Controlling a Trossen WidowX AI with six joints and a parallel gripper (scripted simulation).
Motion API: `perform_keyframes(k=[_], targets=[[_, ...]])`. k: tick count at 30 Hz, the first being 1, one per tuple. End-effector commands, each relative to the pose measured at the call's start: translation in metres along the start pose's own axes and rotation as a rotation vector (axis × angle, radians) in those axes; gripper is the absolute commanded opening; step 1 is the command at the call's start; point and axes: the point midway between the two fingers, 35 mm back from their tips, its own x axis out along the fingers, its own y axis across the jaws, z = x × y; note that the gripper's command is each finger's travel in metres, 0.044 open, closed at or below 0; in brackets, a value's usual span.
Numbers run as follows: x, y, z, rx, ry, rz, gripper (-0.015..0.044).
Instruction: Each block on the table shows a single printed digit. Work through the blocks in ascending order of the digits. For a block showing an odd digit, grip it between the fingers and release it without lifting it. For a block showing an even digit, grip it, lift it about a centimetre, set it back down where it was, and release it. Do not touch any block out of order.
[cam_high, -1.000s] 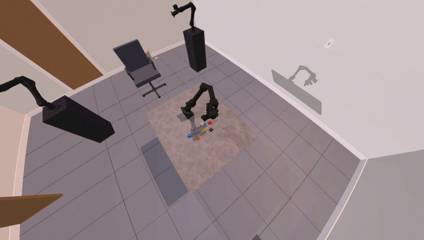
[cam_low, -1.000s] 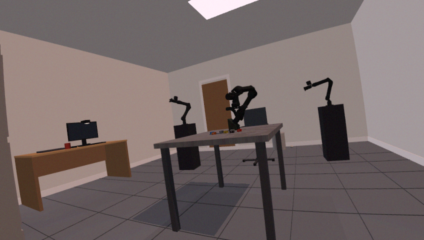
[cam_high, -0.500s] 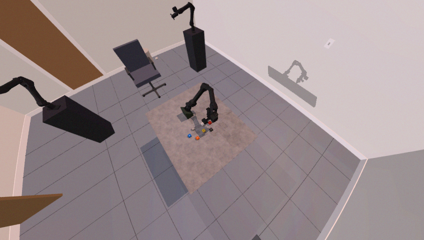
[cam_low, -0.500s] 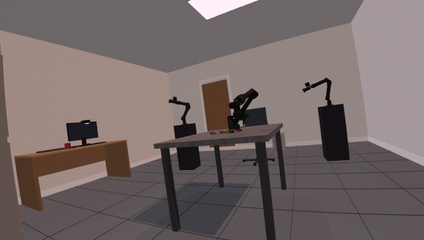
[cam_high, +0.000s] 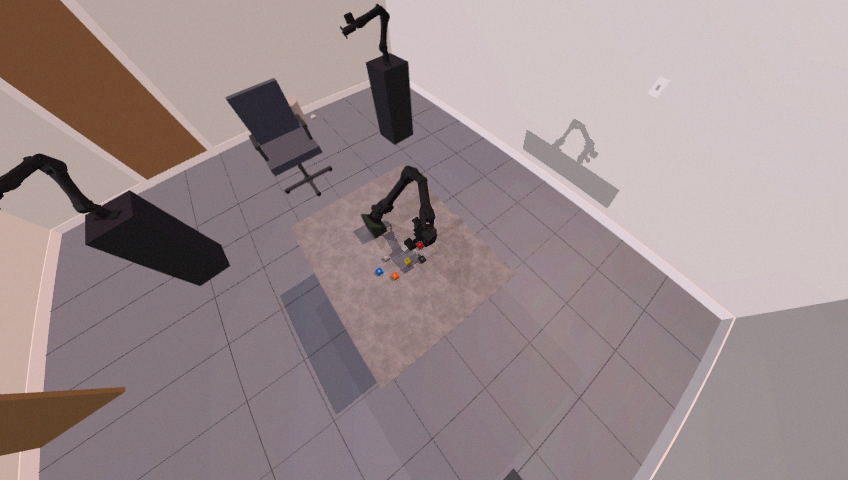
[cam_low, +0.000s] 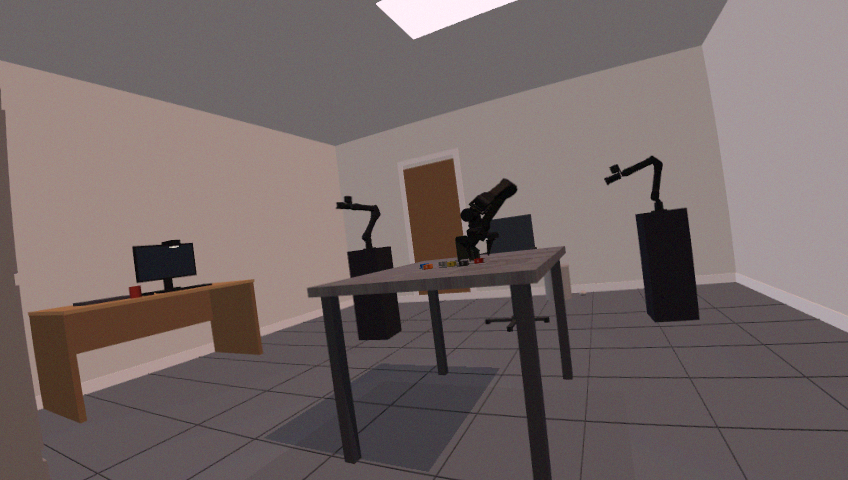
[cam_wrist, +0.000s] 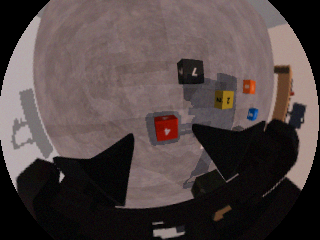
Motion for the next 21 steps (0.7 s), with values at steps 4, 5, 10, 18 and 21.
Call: perform_keyframes(k=[4,5,10,18,21], targets=[[0.013,0.000,-0.001,0.008,0.001,0.004,0.0400],[0.014,0.000,-0.001,0.008,0.001,0.004,0.0400],[0.020,0.000,-0.001,0.008,0.001,0.005,0.0400],[0.020,0.000,-0.001,0.008,0.001,0.005,0.0190],[0.020,0.000,-0.001,0.008,0.001,0.005,0.0120]])
